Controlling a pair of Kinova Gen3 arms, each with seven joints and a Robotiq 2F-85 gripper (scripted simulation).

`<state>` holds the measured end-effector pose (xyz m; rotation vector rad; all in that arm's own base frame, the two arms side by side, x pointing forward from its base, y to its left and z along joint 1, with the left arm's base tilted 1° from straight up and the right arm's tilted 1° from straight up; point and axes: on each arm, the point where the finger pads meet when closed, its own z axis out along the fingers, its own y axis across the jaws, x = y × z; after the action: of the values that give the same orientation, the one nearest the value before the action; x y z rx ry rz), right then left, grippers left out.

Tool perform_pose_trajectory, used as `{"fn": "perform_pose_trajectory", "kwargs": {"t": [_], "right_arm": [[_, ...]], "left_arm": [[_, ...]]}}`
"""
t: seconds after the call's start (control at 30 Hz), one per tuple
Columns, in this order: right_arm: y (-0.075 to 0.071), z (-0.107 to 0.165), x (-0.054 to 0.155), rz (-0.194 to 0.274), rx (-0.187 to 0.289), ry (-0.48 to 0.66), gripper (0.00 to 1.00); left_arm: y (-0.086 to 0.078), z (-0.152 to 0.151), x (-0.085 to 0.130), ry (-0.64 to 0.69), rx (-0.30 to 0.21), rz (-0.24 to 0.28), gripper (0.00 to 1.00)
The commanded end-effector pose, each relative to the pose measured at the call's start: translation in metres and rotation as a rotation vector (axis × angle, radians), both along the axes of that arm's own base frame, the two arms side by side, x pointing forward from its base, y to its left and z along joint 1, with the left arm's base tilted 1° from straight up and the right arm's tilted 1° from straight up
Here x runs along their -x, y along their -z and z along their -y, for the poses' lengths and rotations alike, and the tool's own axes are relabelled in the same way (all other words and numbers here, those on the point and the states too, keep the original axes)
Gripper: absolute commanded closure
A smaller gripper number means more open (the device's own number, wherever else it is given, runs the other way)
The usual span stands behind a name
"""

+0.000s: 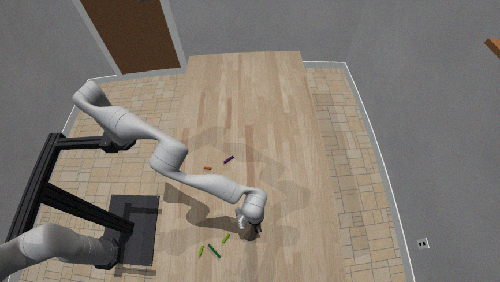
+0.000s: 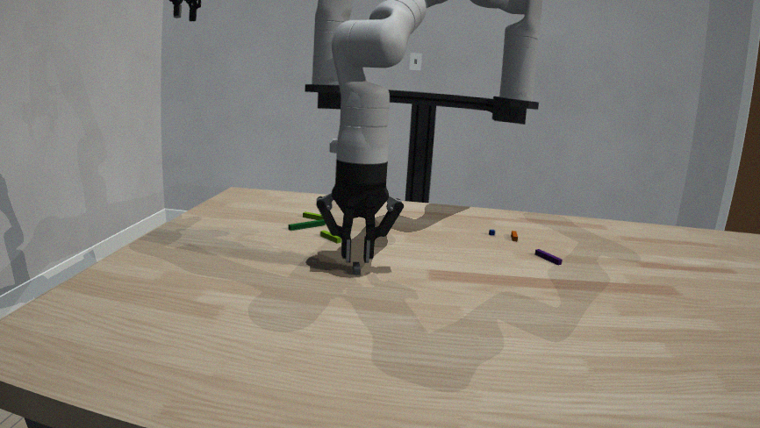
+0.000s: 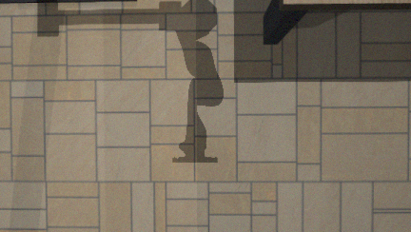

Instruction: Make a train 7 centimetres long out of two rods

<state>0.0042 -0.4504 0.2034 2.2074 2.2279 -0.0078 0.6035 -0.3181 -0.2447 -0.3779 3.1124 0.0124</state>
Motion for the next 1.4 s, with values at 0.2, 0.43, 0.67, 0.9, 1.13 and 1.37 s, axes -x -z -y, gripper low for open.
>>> {"fn": "perform_pose_trajectory", "kwargs": {"t": [0.2, 0.43, 0.67, 0.9, 1.13, 1.37], "right_arm": [[-0.0006, 0.0003, 0.0000, 0.000, 0.002, 0.000, 0.002], [-0.0006, 0.0003, 0.0000, 0.000, 0.002, 0.000, 0.002], [-0.0006, 0.0003, 0.0000, 0.000, 0.002, 0.000, 0.002], [-0.0006, 0.0003, 0.0000, 0.000, 0.002, 0.000, 0.002], [-0.0006, 0.0003, 0.0000, 0.000, 0.002, 0.000, 0.002], [-0.0006, 0.0003, 0.0000, 0.000, 0.002, 0.000, 0.002]], "left_arm": [[-0.0016, 0.0007, -0.0011, 0.000, 0.001, 0.002, 0.685], [-0.0016, 0.0007, -0.0011, 0.000, 0.001, 0.002, 0.685], [-0.0016, 0.0007, -0.0011, 0.000, 0.001, 0.002, 0.685], [-0.0016, 0.0007, -0.0011, 0.000, 0.001, 0.002, 0.685], [-0.0013, 0.0007, -0.0011, 0.000, 0.001, 0.002, 0.685], [0.0025, 0.0007, -0.0012, 0.000, 0.001, 0.002, 0.685]]}}
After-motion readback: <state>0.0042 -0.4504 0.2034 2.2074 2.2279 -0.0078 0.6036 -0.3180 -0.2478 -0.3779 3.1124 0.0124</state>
